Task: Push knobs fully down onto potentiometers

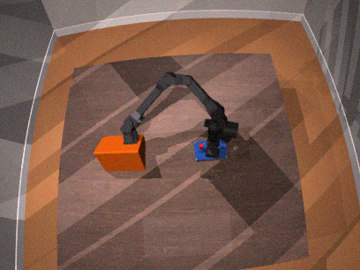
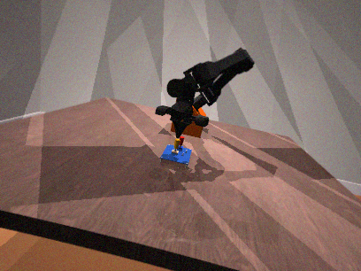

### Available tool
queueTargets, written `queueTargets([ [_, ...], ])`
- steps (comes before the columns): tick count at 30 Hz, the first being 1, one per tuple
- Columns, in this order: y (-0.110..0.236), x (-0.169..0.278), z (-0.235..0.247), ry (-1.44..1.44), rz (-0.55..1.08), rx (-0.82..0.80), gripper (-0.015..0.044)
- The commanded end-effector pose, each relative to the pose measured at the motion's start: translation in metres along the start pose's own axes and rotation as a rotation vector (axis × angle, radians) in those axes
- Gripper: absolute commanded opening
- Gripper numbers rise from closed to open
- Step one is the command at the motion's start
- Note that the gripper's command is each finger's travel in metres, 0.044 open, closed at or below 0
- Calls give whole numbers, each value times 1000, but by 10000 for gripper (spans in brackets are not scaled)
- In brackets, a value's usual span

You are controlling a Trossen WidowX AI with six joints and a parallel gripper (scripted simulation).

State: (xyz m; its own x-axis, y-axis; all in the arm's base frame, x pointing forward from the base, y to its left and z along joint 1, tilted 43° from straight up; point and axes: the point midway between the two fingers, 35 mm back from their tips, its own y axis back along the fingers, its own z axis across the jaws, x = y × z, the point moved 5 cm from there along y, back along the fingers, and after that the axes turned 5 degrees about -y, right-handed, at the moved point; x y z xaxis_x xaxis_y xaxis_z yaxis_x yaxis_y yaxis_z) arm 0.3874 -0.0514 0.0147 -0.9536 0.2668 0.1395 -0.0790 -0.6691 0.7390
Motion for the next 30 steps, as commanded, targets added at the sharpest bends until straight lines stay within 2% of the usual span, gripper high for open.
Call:
queueTargets([
  [1, 0, 0, 0, -4, 0, -3, 0],
  [30, -6, 0, 0, -4, 0, -3, 0],
])
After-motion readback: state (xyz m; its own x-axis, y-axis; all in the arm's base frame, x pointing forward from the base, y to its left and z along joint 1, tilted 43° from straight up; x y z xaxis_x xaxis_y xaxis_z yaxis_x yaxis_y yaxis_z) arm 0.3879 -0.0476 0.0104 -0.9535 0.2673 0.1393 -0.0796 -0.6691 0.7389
